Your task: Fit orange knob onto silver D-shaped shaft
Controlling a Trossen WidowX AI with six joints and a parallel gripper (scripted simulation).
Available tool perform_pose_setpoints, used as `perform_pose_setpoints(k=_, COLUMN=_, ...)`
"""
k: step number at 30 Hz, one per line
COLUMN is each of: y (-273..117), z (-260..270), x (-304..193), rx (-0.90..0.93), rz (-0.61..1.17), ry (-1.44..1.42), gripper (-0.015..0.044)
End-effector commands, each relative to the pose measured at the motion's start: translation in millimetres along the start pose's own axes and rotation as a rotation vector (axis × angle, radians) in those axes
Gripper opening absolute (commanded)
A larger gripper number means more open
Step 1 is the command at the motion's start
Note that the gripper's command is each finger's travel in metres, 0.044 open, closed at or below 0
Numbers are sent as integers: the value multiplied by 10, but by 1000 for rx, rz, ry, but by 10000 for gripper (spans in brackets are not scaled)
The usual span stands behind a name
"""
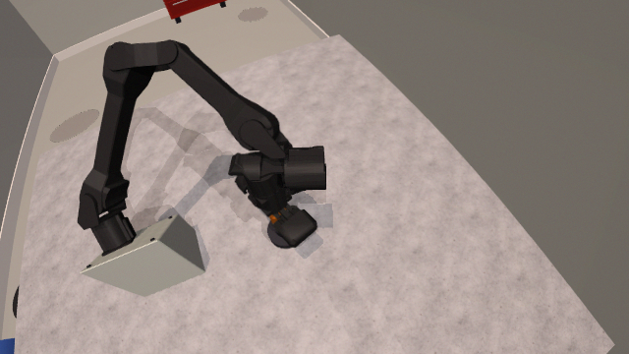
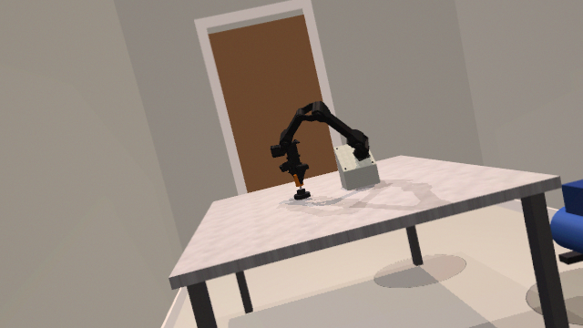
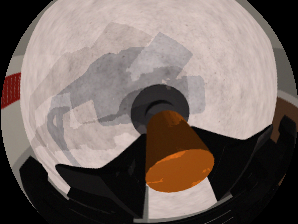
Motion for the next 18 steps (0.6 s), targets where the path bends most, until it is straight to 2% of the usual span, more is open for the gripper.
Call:
perform_pose_setpoints(k=1, y=-7, z=11, x=-5, rx=-3, rz=-3, ry=-6, gripper=0)
perform_pose_setpoints(k=18, y=18, z=5, x=-3, rx=-3, rz=-3, ry=-6, gripper=0)
Point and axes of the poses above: the point midway between the two fingers, 35 mm back from their tips, its own y axis out along the fingers, its own z axis across the jaws, x = y × z, the point moved 9 cm from there along -y, back along the fingers, and after that the axes turned 7 degrees about y, right-handed, at the moved point
